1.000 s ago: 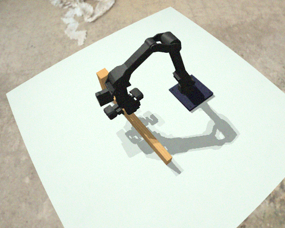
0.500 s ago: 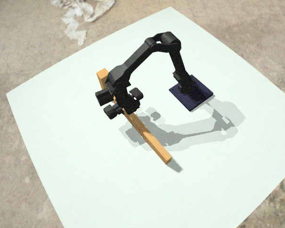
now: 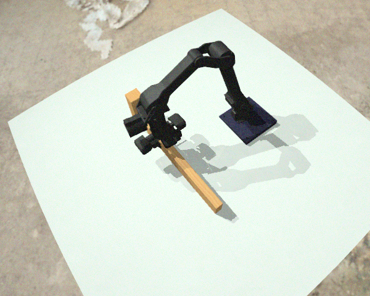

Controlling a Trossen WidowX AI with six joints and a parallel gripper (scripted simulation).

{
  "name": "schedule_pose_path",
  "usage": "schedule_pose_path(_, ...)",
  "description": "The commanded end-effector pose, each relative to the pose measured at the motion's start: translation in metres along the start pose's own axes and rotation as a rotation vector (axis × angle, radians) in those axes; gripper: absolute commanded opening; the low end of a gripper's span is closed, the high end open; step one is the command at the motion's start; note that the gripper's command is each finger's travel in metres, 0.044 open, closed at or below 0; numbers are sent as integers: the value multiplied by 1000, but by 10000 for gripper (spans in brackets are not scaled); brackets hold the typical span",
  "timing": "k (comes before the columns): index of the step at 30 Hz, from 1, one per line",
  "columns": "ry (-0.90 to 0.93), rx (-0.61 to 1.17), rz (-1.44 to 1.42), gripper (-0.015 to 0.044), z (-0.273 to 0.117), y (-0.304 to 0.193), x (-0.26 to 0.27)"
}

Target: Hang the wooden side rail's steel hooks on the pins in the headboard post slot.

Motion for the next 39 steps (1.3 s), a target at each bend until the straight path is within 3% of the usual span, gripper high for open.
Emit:
schedule_pose_path(1, -15, 4, -4, 0, -5, -1, -2)
schedule_pose_path(39, -15, 4, -4, 0, -3, -5, -3)
Point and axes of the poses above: the point midway between the two fingers, 35 mm back from their tips, its own z axis out along the fingers, its own x axis across the jaws, y = z × x, the point moved 5 cm from there along -z, back along the fingers, and after that the axes turned 10 degrees about z, right-handed, at the moved point
